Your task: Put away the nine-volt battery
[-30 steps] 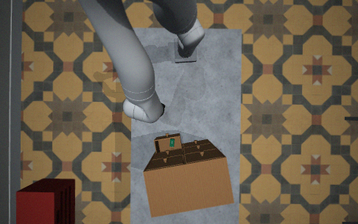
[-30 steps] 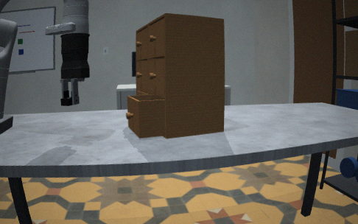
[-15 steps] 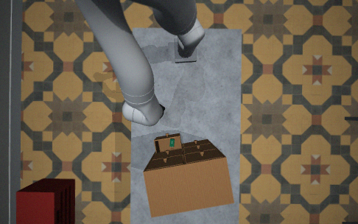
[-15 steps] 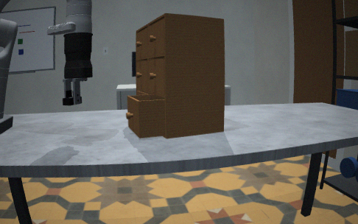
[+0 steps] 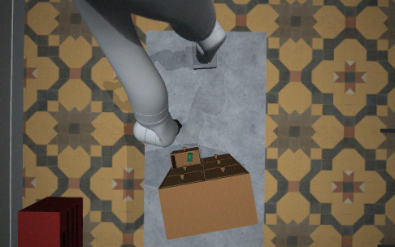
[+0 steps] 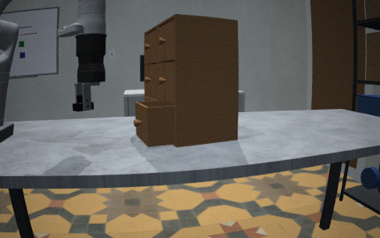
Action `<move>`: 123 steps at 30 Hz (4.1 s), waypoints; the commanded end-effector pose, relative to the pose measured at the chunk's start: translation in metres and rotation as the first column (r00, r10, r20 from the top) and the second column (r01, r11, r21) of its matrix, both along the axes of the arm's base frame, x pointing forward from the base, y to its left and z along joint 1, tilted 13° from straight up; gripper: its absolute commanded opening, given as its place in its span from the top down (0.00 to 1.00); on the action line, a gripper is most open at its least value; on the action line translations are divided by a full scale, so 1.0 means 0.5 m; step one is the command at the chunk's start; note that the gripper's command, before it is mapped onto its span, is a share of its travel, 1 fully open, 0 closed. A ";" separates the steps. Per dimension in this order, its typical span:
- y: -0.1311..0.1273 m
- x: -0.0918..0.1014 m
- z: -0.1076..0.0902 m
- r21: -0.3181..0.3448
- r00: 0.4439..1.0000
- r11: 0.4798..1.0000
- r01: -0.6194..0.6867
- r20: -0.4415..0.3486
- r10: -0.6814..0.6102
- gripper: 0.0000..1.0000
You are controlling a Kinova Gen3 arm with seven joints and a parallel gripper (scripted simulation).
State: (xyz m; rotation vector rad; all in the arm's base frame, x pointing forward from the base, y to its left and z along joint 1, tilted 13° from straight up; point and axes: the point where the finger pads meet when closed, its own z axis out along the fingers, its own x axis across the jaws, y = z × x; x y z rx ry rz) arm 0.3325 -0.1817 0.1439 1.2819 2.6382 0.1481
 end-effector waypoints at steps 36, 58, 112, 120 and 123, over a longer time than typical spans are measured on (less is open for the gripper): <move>0.010 0.087 0.018 0.115 0.871 0.864 0.490 -0.030 -0.490 0.49; 0.010 0.087 0.028 0.117 0.865 0.858 0.500 -0.032 -0.500 0.49; 0.011 0.073 0.074 0.243 0.858 0.856 0.456 0.135 -0.496 0.49; 0.010 0.070 0.073 0.336 0.823 0.852 0.402 0.274 -0.497 0.49; 0.009 0.069 0.070 0.373 0.802 0.849 0.374 0.330 -0.498 0.49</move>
